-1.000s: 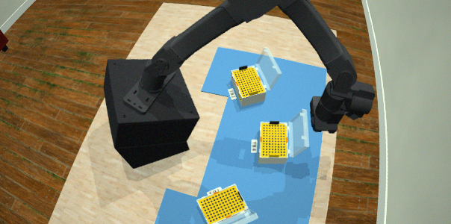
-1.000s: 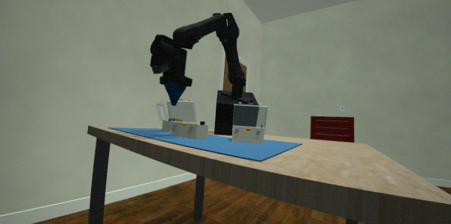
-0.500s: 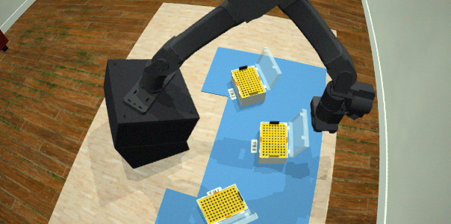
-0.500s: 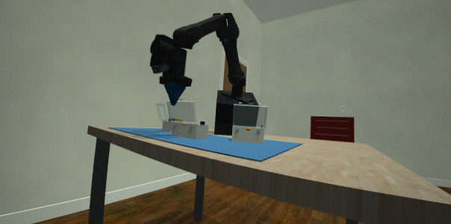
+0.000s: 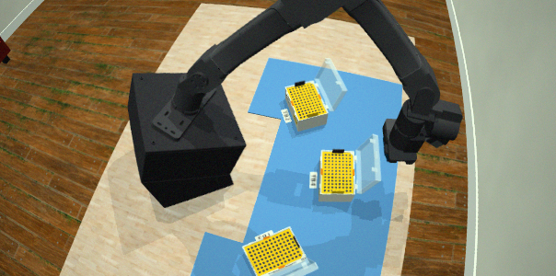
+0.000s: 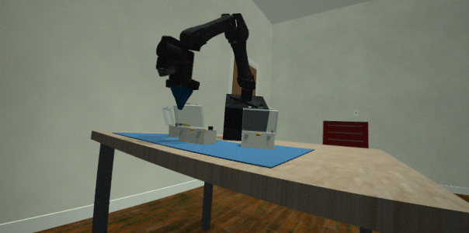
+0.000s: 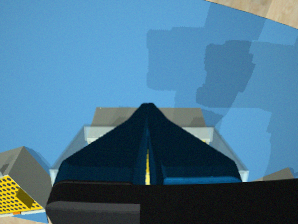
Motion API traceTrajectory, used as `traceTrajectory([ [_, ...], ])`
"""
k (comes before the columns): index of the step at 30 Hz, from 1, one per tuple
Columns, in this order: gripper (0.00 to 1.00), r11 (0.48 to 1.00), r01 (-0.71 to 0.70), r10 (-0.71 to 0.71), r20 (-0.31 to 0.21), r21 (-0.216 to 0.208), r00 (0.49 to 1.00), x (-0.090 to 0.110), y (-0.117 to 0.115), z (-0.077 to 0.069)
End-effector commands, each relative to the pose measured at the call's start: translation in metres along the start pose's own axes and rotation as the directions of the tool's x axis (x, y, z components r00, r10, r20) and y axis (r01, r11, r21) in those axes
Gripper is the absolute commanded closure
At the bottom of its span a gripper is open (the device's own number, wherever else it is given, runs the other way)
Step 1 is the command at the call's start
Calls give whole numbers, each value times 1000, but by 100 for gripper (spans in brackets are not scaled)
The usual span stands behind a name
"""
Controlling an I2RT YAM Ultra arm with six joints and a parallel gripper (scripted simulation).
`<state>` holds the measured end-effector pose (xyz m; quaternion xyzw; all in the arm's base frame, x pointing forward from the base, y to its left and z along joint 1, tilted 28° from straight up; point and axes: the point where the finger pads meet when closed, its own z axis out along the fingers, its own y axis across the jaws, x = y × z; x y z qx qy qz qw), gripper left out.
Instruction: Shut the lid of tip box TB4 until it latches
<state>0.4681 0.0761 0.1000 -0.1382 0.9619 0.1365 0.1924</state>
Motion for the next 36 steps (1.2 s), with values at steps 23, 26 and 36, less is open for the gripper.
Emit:
traceTrajectory([
  [23, 100, 1000, -1, 0, 61, 16, 998, -16, -5, -17],
  [26, 100, 1000, -7, 7, 32, 9, 999, -1, -5, -11],
  [36, 100, 1000, -2, 1, 33, 6, 999, 10, -4, -12],
])
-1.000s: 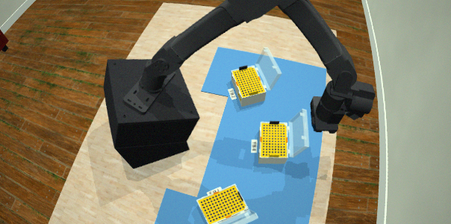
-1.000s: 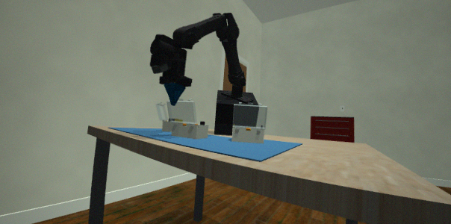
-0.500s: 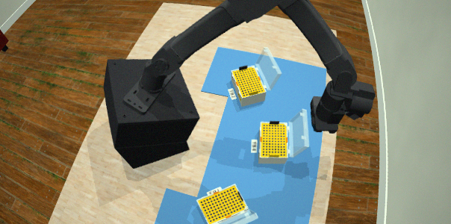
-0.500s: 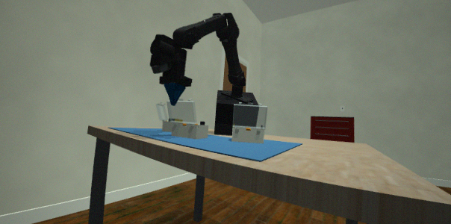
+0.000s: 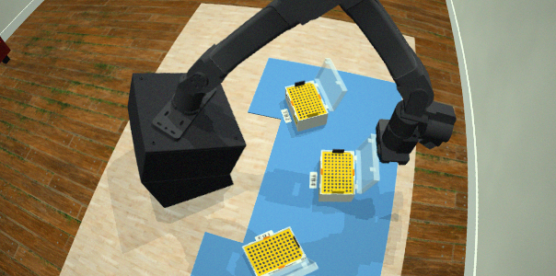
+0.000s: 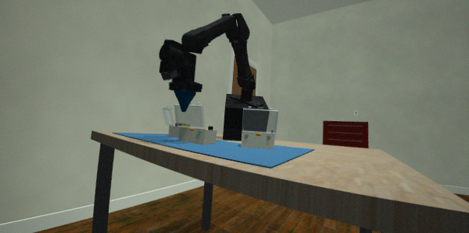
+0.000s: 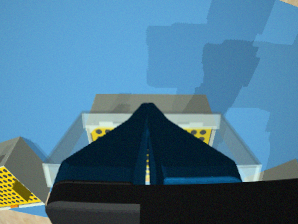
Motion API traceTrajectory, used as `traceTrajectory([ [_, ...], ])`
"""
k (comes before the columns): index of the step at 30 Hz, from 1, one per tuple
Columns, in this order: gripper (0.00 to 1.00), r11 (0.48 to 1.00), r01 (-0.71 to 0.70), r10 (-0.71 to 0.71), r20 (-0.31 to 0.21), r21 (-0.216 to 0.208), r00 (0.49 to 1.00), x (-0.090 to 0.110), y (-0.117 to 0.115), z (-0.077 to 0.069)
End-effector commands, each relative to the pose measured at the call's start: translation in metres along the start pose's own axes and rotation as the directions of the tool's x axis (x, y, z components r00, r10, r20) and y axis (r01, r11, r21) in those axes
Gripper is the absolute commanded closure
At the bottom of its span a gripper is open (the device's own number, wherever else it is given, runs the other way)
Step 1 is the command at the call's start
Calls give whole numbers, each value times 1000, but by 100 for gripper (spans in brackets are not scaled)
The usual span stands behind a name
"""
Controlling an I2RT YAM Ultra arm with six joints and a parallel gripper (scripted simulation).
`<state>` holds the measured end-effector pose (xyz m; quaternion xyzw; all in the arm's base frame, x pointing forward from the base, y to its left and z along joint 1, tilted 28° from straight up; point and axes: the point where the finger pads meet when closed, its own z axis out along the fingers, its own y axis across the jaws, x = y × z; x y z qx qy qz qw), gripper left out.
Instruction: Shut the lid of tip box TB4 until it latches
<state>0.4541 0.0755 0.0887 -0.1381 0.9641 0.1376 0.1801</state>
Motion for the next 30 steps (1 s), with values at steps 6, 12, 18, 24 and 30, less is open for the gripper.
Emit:
traceTrajectory([
  [6, 100, 1000, 4, -5, 57, 12, 998, 1, -6, -18],
  [12, 100, 1000, 4, -5, 56, 11, 998, 9, -5, -18],
  [18, 100, 1000, 4, -5, 56, 11, 998, 14, -5, -19],
  [24, 100, 1000, 4, -5, 56, 11, 998, 23, -5, -19],
  [30, 100, 1000, 4, -5, 56, 11, 998, 31, -5, -20],
])
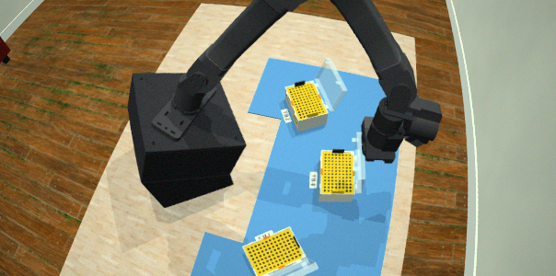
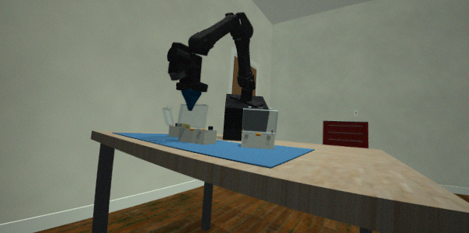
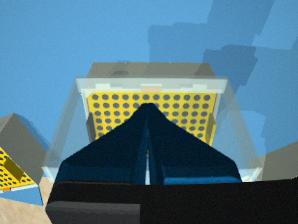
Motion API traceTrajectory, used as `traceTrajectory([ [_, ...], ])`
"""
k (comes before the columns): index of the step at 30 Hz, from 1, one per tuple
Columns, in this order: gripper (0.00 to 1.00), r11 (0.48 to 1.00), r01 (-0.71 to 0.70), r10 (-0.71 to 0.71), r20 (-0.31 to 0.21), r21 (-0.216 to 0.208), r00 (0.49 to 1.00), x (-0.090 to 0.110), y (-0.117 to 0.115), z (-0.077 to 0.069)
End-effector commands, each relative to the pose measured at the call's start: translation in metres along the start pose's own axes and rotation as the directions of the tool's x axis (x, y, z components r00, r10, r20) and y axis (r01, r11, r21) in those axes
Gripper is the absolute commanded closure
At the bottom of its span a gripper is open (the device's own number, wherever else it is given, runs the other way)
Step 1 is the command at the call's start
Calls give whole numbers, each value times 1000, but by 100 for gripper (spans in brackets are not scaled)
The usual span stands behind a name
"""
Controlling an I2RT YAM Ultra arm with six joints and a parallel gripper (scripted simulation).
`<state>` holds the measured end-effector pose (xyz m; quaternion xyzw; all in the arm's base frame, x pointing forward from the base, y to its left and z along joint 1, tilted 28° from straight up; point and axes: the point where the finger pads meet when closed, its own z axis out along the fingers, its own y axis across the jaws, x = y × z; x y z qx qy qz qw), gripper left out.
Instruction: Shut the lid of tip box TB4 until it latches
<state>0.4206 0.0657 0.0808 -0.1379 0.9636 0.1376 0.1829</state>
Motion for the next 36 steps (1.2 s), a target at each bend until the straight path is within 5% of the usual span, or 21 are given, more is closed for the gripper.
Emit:
traceTrajectory([
  [1, 100, 1000, 4, -4, 50, 10, 999, -5, -5, -13],
  [36, 100, 1000, 4, -4, 49, 10, 999, 36, -5, -17],
])
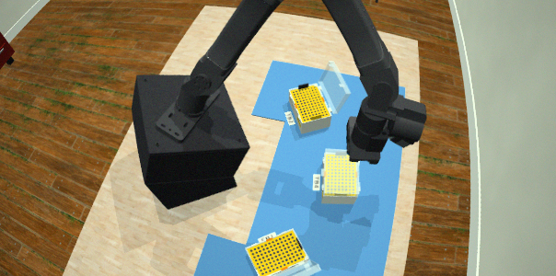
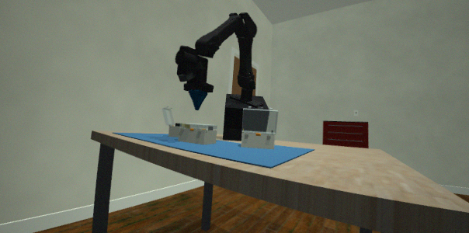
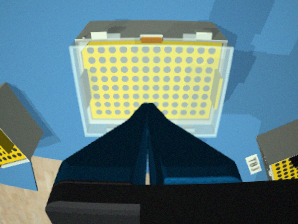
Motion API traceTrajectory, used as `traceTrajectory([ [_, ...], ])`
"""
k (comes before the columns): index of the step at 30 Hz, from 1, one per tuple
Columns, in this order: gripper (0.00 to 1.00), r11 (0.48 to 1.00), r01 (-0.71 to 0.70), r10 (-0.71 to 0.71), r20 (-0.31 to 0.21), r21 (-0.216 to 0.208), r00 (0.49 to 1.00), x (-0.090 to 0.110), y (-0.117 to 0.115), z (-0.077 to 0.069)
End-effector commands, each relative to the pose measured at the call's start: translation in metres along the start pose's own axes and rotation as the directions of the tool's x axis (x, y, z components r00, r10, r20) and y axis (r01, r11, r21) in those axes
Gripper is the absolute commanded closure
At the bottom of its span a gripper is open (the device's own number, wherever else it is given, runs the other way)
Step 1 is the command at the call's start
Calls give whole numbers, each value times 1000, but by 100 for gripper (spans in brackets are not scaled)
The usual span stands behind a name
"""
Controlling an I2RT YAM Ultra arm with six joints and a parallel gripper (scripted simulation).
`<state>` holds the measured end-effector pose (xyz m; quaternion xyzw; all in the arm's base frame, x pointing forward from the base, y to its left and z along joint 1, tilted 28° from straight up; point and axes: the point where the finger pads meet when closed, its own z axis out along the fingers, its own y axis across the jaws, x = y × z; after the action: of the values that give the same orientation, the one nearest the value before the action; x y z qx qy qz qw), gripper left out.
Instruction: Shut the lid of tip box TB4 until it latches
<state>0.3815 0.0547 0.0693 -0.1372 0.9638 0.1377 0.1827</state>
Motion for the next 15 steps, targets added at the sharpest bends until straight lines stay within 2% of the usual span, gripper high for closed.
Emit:
traceTrajectory([
  [1, 100, 1000, 5, -6, 50, 10, 999, -5, -4, -11],
  [4, 100, 1000, 5, -6, 49, 10, 999, -1, -4, -11],
  [5, 100, 1000, 7, -8, 56, 13, 998, -4, -5, -13],
  [6, 100, 1000, 15, -17, 83, 21, 996, -16, -6, -19],
  [7, 100, 1000, 15, -17, 86, 22, 996, -17, -6, -20],
  [15, 100, 1000, 14, -16, 83, 21, 996, -16, -6, -20],
])
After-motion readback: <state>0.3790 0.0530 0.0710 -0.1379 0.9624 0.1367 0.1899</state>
